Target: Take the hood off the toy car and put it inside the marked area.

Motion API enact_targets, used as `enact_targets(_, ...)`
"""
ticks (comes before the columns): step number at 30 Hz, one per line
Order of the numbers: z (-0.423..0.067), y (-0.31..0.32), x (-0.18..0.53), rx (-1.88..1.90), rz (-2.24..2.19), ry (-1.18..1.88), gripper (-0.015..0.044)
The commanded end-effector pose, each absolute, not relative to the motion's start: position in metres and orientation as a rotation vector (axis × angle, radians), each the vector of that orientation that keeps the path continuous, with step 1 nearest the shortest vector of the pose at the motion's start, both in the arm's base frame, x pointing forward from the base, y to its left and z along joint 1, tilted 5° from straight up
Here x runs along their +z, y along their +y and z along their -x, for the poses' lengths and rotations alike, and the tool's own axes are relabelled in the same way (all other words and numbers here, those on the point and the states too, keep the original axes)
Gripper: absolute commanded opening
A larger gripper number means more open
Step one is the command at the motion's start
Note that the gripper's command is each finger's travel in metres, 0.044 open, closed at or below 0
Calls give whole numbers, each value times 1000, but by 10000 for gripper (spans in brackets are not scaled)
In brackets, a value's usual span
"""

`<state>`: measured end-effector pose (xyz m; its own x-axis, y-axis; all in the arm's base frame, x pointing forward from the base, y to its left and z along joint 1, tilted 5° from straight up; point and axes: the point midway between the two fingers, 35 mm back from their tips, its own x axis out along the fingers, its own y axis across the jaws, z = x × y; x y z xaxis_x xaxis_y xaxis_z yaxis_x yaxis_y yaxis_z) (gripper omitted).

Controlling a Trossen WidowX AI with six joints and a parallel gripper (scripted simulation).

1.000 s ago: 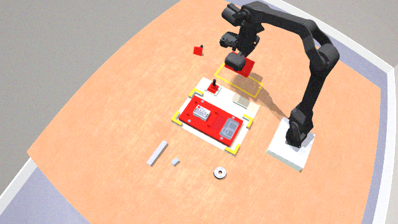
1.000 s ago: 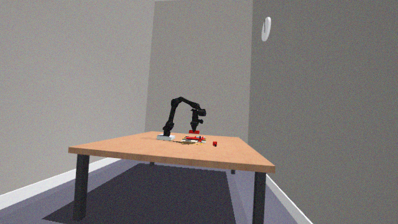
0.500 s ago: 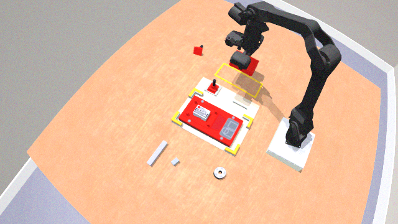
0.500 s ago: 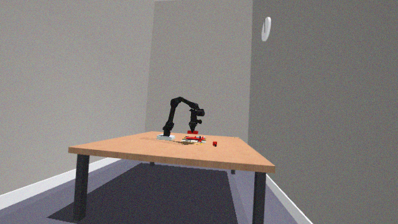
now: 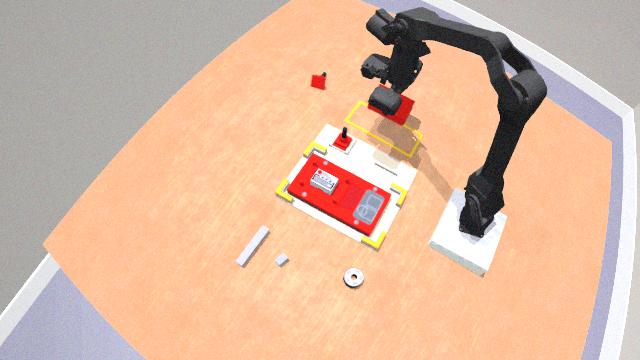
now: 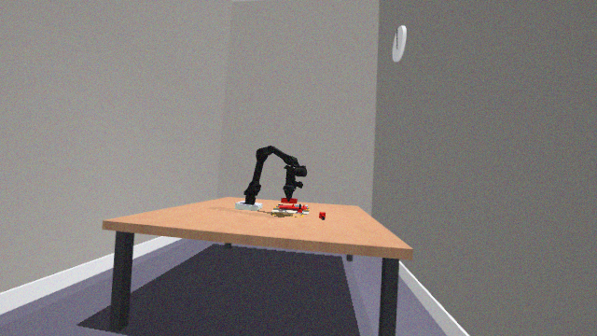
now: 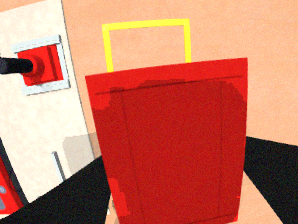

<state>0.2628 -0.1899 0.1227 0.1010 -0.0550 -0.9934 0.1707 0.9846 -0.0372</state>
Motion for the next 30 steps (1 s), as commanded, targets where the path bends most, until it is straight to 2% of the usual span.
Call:
enact_targets(1, -263, -190, 118, -161, -95, 1461, 0)
enact_targets(30, -266, -191, 91, -161, -95, 1461, 0)
